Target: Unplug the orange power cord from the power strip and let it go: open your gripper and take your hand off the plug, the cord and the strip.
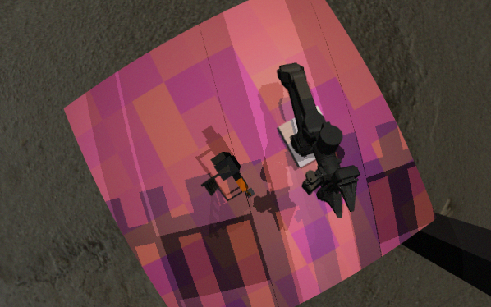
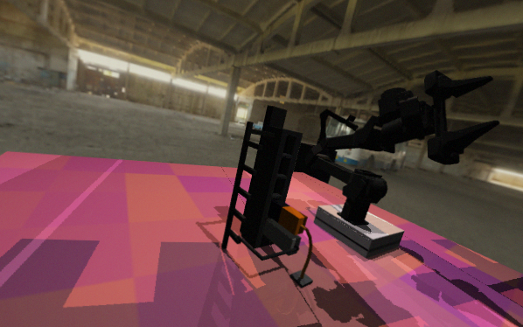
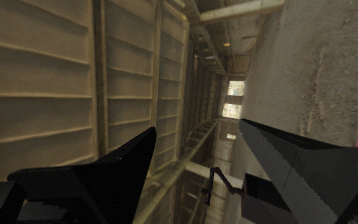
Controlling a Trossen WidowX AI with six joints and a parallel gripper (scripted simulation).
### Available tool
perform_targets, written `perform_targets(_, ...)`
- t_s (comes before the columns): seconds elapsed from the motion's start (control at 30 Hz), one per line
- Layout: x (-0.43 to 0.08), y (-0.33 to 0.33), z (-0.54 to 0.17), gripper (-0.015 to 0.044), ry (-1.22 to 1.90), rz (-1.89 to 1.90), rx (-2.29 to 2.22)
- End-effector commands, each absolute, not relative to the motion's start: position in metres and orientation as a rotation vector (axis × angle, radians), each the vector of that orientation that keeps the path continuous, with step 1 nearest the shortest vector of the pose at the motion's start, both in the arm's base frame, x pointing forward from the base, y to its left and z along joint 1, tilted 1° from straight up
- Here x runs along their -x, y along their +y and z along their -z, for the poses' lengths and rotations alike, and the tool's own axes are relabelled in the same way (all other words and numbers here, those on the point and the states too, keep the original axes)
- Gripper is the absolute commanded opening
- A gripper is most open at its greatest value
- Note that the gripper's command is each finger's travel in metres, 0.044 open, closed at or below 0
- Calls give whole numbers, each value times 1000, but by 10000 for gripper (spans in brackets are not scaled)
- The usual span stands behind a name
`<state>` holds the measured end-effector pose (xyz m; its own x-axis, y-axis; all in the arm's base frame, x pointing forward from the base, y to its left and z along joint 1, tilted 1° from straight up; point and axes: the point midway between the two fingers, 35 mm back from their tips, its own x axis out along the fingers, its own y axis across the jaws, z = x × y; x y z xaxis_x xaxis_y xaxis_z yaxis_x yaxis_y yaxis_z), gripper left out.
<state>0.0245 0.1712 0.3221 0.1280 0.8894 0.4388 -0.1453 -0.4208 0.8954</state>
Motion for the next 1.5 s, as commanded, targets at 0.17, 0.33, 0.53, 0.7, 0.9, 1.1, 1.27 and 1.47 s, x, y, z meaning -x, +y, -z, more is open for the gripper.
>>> perform_targets(0.17, -58, 202, -301, 242, 594, -1248, -1107)
perform_targets(0.33, -102, 222, -270, 160, 508, -1051, -634)
perform_targets(0.53, -157, 223, -225, 160, 525, -888, 12)
perform_targets(0.7, -198, 205, -185, 160, 640, -854, 511)
perform_targets(0.9, -225, 180, -152, 160, 783, -919, 874)
perform_targets(1.1, -244, 149, -122, 160, 937, -1083, 1160)
perform_targets(1.27, -254, 120, -100, 160, 1052, -1305, 1327)
perform_targets(1.47, -255, 114, -96, 160, 1070, -1357, 1350)
